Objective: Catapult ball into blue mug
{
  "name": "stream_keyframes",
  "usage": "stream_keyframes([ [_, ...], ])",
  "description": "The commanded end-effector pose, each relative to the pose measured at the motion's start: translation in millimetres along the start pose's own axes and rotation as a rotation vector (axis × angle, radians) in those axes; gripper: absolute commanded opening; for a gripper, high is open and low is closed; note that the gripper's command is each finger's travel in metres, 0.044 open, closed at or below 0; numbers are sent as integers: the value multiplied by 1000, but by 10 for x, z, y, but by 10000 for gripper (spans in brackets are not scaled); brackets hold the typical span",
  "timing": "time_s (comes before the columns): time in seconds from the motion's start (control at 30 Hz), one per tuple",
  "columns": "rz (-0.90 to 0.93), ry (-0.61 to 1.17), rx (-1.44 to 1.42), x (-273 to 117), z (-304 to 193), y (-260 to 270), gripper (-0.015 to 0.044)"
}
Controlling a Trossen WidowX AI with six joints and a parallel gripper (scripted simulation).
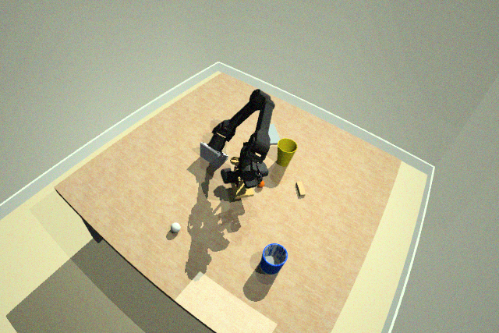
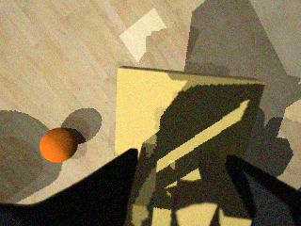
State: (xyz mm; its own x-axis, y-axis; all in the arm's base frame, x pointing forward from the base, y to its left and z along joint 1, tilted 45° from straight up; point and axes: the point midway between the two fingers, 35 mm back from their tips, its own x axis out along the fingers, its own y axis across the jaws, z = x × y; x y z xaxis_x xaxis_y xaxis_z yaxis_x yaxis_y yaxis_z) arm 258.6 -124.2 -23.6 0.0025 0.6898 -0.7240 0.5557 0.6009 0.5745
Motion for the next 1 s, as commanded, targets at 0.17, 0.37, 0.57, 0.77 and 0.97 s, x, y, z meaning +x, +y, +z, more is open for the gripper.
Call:
stream_keyframes([
  [0.17,-3,-6,-308,56,100,-38,0],
  [0.37,-4,-6,-516,109,151,-52,0],
  [0.57,-4,-6,-724,165,199,-59,0],
  [0.77,-4,-6,-932,221,243,-60,0],
  [0.97,-4,-6,-1140,280,278,-52,0],
])
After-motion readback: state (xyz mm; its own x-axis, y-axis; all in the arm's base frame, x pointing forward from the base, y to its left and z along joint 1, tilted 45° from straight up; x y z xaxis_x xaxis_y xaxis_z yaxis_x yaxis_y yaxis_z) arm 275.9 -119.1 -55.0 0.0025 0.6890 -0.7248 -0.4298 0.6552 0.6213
